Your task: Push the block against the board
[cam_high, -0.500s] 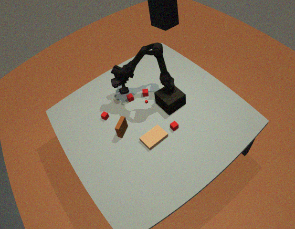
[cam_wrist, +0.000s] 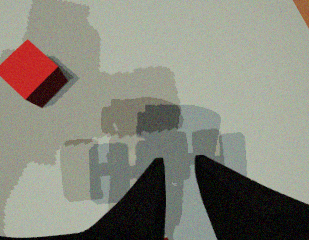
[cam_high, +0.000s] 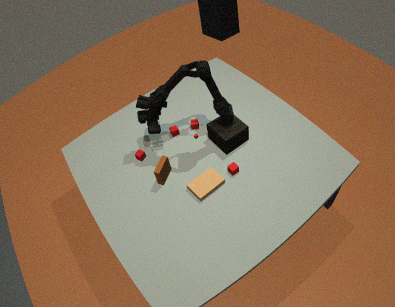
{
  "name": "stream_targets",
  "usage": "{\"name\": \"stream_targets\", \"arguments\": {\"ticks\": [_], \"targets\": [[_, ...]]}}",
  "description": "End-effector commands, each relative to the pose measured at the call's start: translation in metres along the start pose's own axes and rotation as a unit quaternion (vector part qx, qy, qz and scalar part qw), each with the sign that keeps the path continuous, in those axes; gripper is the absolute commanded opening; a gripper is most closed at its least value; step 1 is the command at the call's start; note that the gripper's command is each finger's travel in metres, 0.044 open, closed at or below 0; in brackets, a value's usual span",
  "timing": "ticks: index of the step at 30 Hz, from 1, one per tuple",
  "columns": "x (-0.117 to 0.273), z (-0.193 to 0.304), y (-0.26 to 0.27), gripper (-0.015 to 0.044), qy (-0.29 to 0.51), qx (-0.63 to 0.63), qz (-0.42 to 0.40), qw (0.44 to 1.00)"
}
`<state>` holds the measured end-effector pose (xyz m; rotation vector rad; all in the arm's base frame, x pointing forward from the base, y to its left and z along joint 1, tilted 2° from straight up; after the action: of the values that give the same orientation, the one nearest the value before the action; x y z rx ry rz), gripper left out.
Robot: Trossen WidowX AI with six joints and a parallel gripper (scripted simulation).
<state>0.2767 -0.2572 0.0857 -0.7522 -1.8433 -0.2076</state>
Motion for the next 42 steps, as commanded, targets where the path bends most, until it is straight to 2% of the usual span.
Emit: {"name": "stream_targets", "arguments": {"ticks": [1,12,23,31,36,42], "targets": [[0.004,-0.018,0.036,0.0000,0.031,-0.035,-0.032,0.998],[0.028,-0.048,0.126,0.0000,0.124,-0.146,-0.070,0.979],[0.063,-0.054,0.208,0.0000,0.225,-0.279,-0.047,0.932],[0.065,-0.053,0.212,0.0000,0.231,-0.287,-0.043,0.929],[0.023,-0.034,0.223,0.0000,0.231,-0.287,-0.043,0.929],[0.021,-0.033,0.223,0.0000,0.231,-0.287,-0.043,0.929]]}}
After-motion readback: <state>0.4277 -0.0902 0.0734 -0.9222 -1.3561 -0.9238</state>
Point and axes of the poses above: the point midway between the two fingers, 35 mm back from their tips, its own x axis back along the fingers, its own y axis across the jaws, z = x × y, the point moved 6 cm from there along x, back along the fingers, and after that the axes turned 6 degrees about -x, right-handed, at the moved point
